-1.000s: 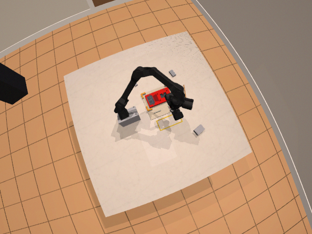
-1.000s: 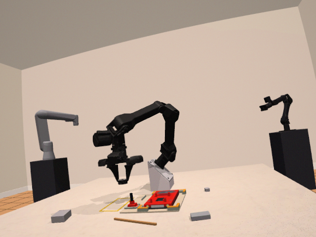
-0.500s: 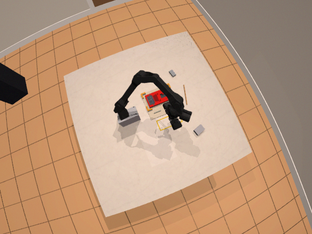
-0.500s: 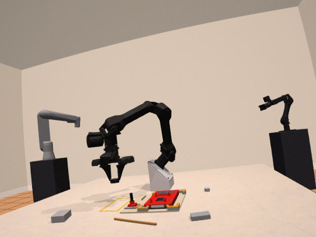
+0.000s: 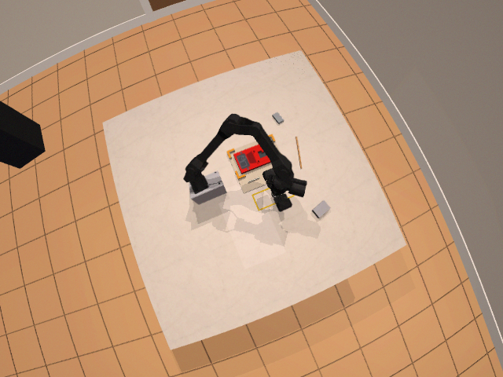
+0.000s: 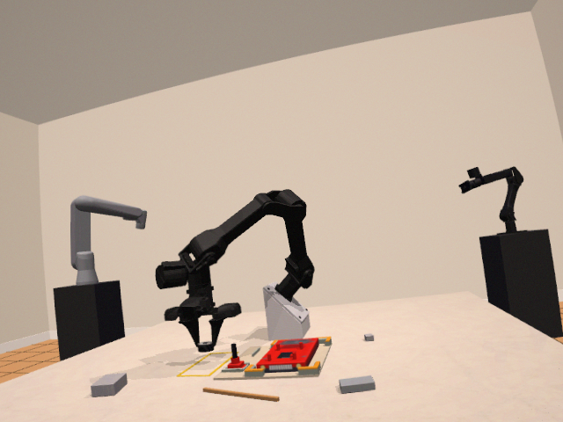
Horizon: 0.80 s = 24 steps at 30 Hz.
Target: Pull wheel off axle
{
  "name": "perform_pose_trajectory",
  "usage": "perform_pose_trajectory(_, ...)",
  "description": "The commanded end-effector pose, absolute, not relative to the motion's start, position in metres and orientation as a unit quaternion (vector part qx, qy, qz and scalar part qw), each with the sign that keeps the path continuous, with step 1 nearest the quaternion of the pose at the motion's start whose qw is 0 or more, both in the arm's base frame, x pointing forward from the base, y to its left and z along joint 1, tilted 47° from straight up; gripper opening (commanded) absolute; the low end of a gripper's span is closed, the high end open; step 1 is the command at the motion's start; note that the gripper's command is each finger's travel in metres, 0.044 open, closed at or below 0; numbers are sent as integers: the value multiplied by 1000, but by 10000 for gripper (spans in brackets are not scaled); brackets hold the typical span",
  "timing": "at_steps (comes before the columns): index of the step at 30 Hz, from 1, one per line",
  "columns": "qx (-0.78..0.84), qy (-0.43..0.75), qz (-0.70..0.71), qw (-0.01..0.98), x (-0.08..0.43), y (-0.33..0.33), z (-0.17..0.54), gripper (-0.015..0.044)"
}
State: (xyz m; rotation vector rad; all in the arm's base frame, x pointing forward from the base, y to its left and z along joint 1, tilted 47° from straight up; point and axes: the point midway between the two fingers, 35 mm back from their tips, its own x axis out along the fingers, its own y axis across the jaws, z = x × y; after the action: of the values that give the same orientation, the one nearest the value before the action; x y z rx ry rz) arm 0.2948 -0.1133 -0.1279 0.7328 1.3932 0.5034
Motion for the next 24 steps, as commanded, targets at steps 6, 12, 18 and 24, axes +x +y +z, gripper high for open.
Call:
perform_pose_trajectory(6,334,619,226,674,295,-83,-153,0)
perform_pose_trajectory(12,328,623,228,672,295,-85,-150,157)
perform_pose_trajectory(18,329,623,228,672,294,-91,-146,300)
perform_pose_trajectory(24,333,620,224,674,287,-128,-111,300)
